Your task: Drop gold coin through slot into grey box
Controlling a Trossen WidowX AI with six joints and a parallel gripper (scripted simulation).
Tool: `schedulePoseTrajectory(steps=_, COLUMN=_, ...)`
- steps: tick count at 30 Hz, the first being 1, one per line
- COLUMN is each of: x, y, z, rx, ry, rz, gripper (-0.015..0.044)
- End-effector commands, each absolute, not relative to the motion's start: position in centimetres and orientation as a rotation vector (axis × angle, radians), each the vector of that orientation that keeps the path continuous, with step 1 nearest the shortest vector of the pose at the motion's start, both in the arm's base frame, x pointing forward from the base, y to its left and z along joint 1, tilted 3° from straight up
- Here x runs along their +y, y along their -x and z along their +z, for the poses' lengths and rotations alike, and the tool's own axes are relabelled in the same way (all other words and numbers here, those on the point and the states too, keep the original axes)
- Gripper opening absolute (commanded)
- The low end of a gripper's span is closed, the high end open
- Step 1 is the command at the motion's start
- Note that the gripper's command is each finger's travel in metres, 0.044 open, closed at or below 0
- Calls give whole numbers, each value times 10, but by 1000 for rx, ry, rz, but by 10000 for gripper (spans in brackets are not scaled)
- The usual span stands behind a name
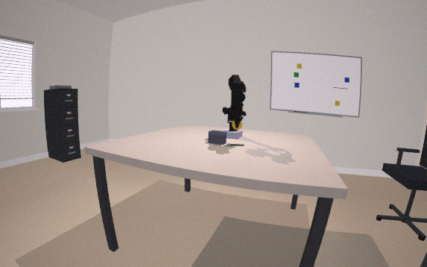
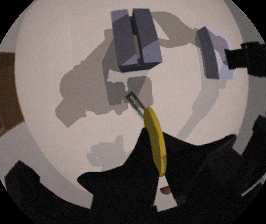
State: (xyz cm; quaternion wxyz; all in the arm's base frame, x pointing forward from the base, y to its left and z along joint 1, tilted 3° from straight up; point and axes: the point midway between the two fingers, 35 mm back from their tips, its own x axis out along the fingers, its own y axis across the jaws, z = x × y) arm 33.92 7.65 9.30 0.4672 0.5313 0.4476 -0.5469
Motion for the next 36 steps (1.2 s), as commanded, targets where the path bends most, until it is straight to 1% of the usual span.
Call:
schedulePoseTrajectory(steps=1, x=66, y=-338, z=93, rx=1098, ry=-1298, rz=-1345, gripper=0)
schedulePoseTrajectory(steps=36, x=-23, y=-321, z=96, rx=1091, ry=-1290, rz=-1351, gripper=0)
